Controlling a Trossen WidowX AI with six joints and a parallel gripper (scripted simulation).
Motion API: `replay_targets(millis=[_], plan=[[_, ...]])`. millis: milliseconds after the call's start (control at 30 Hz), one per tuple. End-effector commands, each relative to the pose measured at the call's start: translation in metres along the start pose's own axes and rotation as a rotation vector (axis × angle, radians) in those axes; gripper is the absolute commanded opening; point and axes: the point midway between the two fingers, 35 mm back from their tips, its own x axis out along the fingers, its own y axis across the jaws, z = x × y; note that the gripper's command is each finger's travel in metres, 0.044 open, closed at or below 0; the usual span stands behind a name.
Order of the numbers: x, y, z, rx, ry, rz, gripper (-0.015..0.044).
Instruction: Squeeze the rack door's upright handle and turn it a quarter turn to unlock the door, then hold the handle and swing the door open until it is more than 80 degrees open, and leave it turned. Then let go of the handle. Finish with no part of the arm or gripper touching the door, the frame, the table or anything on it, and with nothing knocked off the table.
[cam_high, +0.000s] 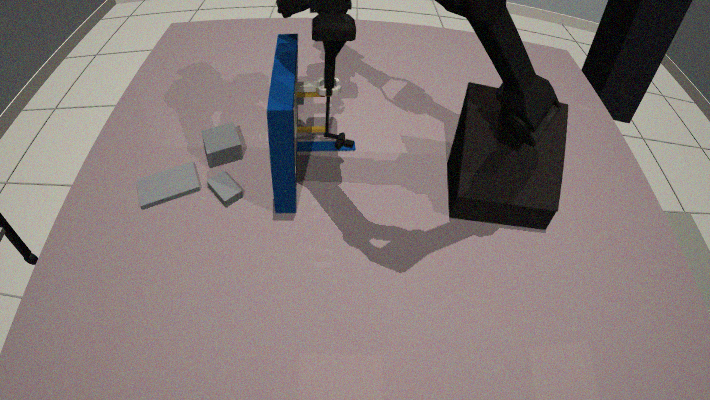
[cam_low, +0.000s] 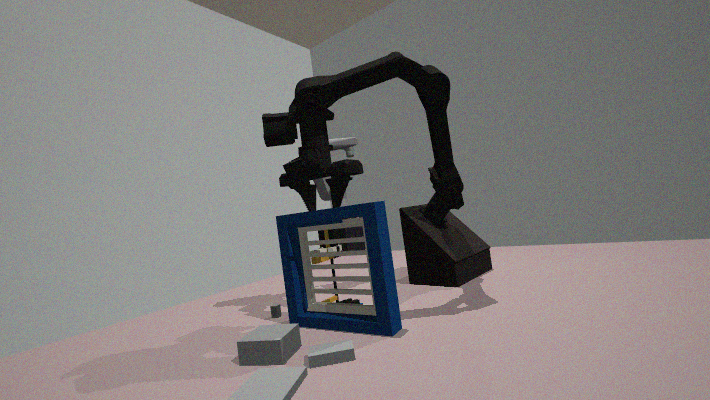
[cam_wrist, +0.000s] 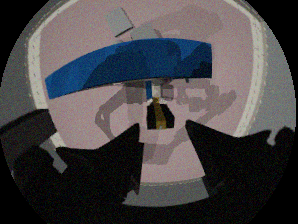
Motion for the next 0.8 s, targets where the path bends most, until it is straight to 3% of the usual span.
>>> replay_targets(millis=[0, 767], plan=[[0.008, 0.001, 0.000, 0.004, -0.001, 0.005, 0.0291], [0.045, 0.002, -0.001, 0.003, -0.001, 0.007, 0.0291]])
